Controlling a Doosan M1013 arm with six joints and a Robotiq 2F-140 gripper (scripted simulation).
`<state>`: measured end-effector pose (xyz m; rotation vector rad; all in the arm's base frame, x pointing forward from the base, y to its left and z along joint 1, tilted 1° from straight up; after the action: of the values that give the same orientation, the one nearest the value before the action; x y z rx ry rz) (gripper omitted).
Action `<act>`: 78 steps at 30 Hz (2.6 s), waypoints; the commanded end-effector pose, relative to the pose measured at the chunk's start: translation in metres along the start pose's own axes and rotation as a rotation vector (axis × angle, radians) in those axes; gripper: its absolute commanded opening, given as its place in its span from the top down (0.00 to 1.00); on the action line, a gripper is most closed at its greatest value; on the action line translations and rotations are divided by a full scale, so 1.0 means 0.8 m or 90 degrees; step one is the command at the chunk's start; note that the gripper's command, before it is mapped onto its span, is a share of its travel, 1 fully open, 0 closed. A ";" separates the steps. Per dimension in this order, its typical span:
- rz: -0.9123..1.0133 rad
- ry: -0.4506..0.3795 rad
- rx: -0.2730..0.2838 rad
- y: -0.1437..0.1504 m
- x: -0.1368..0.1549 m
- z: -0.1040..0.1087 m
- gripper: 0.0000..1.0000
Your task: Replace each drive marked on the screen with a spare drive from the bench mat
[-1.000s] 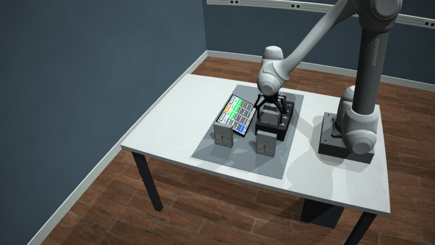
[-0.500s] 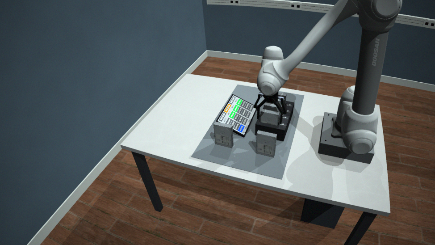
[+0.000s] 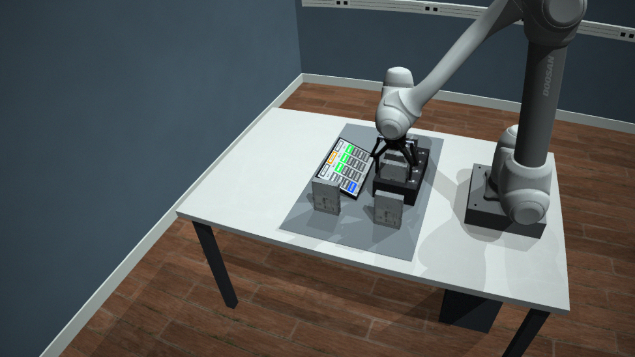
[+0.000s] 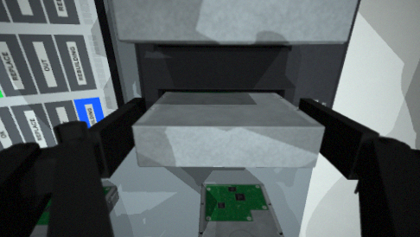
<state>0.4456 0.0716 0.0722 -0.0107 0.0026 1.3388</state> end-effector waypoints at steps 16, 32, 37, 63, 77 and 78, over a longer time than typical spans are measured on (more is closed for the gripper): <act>0.000 0.000 0.000 0.000 0.000 0.027 0.11; 0.000 0.000 0.000 0.000 0.000 0.105 0.11; 0.000 0.000 0.000 0.000 0.000 0.128 0.11; 0.000 0.000 0.000 0.000 0.000 0.144 0.90; 0.000 0.000 0.000 0.000 0.000 0.144 0.90; 0.000 0.000 0.000 0.000 0.000 0.144 0.90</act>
<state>0.4451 0.0727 0.1865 -0.0108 0.0027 1.3388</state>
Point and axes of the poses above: the point where the finger pads meet when closed, its own z axis back along the fingers, its own y axis across the jaws, x = y × z, the point moved 3 cm from there along z, back along the fingers, and after that the axes turned 11 degrees about -z, right-handed, at the moved point
